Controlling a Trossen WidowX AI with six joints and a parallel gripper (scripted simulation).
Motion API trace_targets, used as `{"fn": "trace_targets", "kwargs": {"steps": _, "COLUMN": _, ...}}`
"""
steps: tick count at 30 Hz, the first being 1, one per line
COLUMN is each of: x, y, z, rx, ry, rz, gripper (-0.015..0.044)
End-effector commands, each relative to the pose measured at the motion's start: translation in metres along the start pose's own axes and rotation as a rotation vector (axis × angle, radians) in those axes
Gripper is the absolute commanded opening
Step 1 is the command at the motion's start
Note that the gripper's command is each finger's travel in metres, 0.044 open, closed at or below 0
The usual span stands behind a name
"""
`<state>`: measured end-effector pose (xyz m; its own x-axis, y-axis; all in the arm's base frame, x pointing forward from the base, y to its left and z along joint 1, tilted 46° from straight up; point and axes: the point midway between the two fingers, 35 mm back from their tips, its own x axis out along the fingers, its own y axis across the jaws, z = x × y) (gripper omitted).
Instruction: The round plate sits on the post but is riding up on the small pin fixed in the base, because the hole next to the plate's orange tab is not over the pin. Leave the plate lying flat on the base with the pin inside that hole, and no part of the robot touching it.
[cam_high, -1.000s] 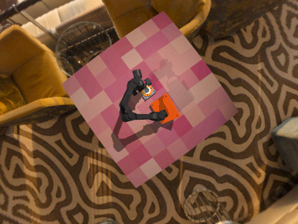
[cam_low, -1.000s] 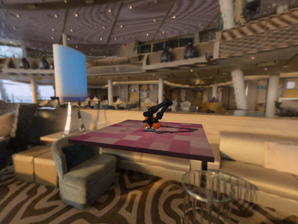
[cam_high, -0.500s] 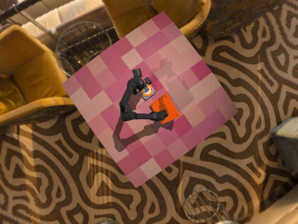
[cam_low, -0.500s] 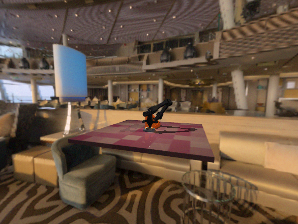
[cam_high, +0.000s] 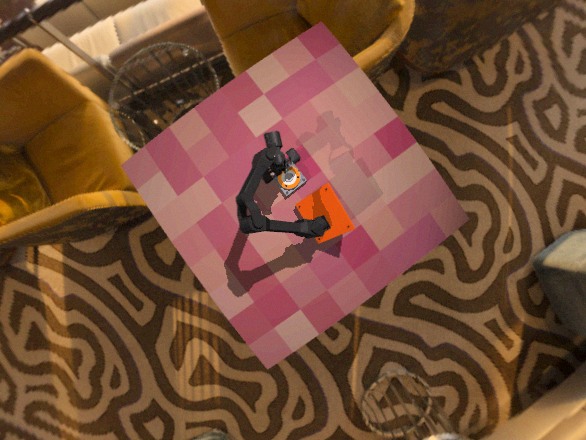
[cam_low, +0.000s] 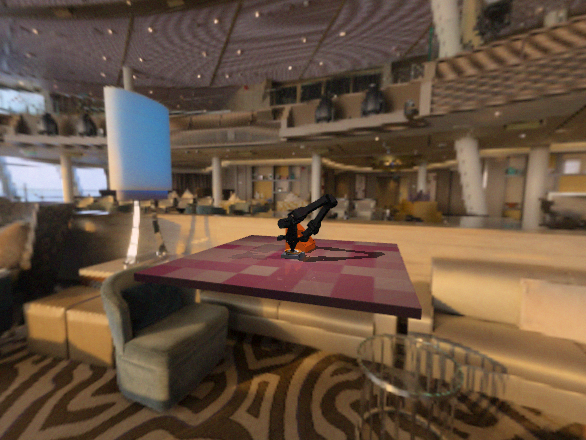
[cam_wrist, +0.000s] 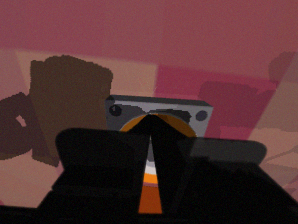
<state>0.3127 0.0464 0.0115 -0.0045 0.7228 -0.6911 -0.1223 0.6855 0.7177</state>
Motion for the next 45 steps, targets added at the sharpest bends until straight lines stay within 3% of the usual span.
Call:
{"fn": "trace_targets", "kwargs": {"steps": 1, "x": -0.002, "y": -0.006, "z": 0.003, "rx": -0.004, "ry": -0.004, "rz": -0.01, "gripper": 0.0}}
{"fn": "trace_targets", "kwargs": {"steps": 45, "x": -0.008, "y": -0.055, "z": -0.024, "rx": -0.004, "ry": -0.003, "rz": -0.013, "gripper": 0.0}}
